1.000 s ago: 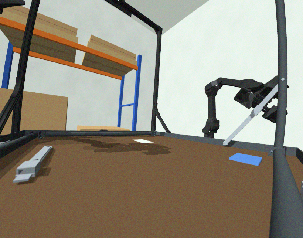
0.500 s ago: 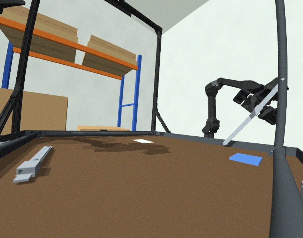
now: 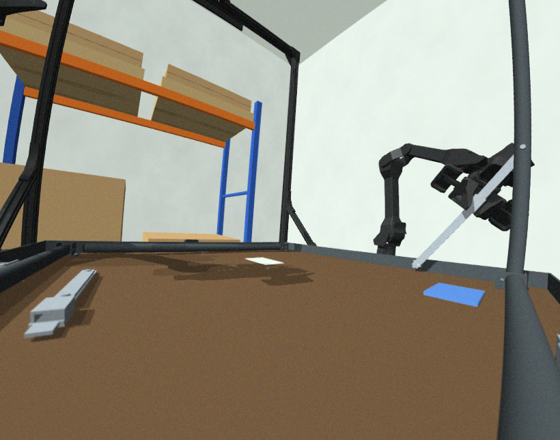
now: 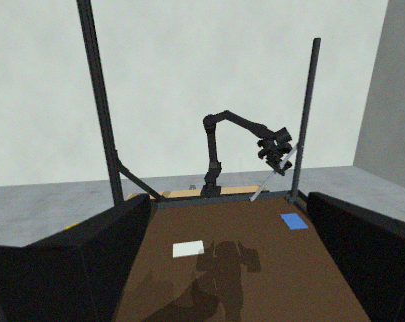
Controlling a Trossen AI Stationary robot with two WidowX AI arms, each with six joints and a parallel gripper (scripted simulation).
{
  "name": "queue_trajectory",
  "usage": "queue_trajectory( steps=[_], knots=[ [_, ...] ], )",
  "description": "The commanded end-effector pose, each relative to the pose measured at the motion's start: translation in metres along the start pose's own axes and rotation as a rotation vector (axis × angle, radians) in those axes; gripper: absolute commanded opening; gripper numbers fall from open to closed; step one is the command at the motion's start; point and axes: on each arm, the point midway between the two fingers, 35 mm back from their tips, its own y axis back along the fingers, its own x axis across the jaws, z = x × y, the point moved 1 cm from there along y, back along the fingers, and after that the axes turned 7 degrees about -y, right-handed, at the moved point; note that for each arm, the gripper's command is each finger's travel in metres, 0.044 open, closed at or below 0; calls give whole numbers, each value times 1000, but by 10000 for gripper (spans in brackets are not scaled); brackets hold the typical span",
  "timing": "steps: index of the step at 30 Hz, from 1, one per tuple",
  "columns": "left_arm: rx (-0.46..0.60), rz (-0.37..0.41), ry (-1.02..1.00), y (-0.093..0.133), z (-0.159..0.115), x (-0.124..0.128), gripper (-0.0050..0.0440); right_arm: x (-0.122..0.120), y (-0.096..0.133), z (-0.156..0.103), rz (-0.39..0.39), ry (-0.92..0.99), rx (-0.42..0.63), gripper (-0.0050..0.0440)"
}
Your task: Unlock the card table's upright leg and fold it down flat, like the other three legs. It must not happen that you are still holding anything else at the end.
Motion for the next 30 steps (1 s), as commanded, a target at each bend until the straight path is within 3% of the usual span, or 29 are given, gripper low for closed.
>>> queue_trajectory(
  steps=[1,3,20,30],
  knots=[
    [0,0,3,-1,-1,0,29,0,0,0,2,3,1,400],
    [0,0,3,-2,-3,0,0,0,0,0,2,3,1,400],
    [0,0,3,-16,-37,-4,0,0,0,0,2,3,1,400],
    [0,0,3,-17,-39,-4,0,0,0,0,2,3,1,400]
  ],
)
